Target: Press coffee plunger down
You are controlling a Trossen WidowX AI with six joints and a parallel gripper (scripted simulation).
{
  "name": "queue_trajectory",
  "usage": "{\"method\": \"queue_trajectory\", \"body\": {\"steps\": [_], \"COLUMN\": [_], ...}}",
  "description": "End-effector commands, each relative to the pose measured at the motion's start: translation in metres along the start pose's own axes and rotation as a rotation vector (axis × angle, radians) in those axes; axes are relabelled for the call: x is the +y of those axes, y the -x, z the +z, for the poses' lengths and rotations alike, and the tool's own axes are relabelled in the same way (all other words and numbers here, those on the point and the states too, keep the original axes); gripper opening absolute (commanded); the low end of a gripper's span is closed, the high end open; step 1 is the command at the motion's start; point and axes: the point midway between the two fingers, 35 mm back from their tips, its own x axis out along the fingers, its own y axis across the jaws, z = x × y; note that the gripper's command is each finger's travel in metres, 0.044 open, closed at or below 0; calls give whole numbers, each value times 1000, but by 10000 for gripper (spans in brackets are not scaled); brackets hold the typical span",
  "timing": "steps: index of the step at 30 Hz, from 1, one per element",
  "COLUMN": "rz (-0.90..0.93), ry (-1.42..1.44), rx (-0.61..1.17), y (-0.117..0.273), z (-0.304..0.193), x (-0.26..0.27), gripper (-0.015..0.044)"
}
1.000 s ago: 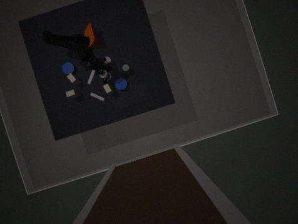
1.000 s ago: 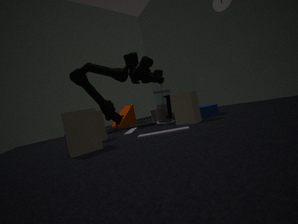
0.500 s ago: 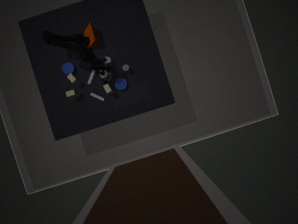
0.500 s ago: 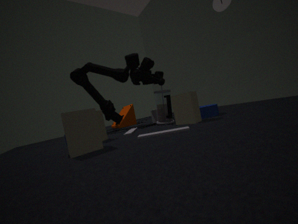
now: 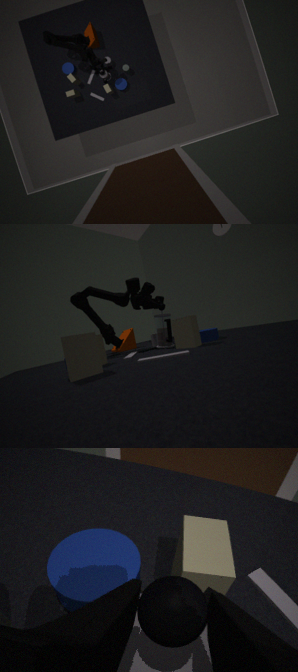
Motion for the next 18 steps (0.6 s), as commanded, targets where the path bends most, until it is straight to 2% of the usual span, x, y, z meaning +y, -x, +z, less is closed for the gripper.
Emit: {"method": "queue_trajectory", "body": {"steps": [1, 18], "rz": [-7, -8], "ry": [16, 16], "rx": [26, 26], "y": [-4, -4], "z": [-8, -8], "x": [0, 1], "gripper": [129, 129]}}
